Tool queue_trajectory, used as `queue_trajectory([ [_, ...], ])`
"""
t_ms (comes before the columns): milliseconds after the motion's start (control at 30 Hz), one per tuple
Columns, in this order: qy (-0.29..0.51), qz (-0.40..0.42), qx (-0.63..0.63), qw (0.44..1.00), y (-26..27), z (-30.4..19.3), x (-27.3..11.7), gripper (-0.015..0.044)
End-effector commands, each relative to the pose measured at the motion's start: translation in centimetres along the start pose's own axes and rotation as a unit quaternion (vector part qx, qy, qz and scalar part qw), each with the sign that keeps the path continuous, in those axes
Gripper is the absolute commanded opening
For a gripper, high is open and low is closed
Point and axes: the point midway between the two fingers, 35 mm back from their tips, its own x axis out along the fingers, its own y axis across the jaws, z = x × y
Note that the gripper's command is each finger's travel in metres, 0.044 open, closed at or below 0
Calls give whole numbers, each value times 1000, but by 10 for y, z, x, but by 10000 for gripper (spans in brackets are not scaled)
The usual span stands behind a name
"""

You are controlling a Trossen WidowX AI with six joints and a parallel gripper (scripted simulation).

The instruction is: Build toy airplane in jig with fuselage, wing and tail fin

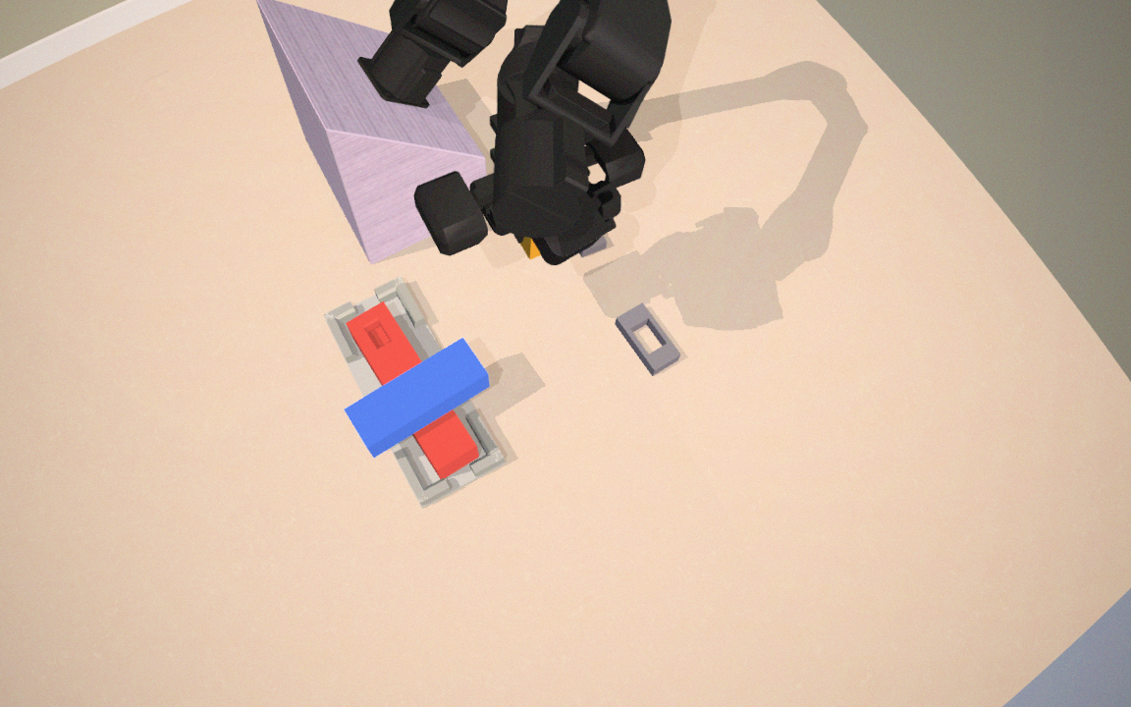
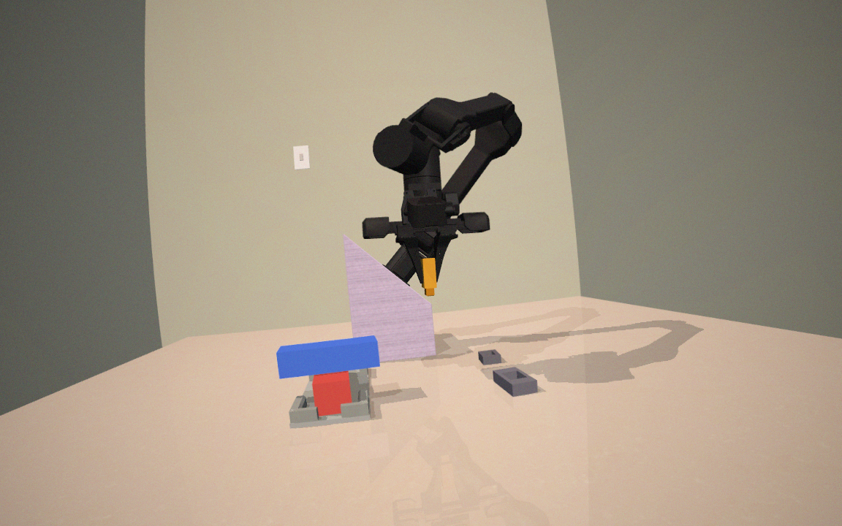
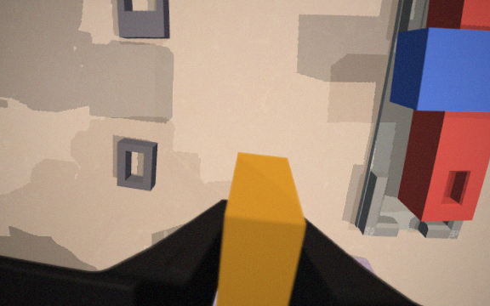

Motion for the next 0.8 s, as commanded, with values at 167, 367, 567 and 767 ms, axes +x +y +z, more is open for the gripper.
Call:
queue_trajectory([
  [167,0,-4,-10,1000,-32,5,5,0],
  [367,1,-4,-16,1000,-51,6,9,0],
  [567,1,-4,-21,1000,-71,5,14,0],
  [767,2,-2,-28,1000,-90,2,19,0],
])
